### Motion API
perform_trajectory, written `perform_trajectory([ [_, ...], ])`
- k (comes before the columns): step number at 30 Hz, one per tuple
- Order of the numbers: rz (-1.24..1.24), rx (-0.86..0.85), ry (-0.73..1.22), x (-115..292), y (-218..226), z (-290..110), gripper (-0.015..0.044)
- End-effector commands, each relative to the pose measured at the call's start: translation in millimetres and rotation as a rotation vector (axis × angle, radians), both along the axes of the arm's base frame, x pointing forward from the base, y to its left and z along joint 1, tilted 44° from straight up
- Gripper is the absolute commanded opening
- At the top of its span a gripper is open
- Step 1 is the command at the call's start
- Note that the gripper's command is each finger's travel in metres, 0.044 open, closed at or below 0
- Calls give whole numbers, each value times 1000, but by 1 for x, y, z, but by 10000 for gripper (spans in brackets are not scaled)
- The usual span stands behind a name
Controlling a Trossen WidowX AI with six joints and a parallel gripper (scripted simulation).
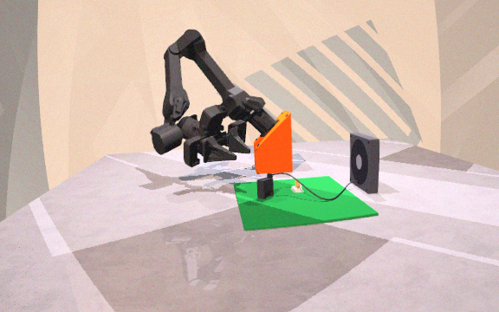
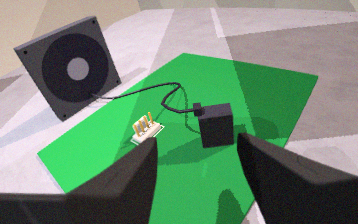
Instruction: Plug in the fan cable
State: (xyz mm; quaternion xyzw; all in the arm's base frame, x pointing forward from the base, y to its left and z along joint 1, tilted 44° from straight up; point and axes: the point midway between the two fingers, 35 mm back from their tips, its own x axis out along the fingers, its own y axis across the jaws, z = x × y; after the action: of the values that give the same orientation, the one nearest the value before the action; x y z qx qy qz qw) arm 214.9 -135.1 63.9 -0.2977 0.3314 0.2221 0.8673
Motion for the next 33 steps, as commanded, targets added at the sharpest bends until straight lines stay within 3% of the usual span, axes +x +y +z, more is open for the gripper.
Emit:
perform_trajectory([
  [1,-30,32,98,1,3,-8,205],
  [17,-166,37,441,2,14,-27,205],
  [33,-338,-97,704,0,18,-32,205],
])
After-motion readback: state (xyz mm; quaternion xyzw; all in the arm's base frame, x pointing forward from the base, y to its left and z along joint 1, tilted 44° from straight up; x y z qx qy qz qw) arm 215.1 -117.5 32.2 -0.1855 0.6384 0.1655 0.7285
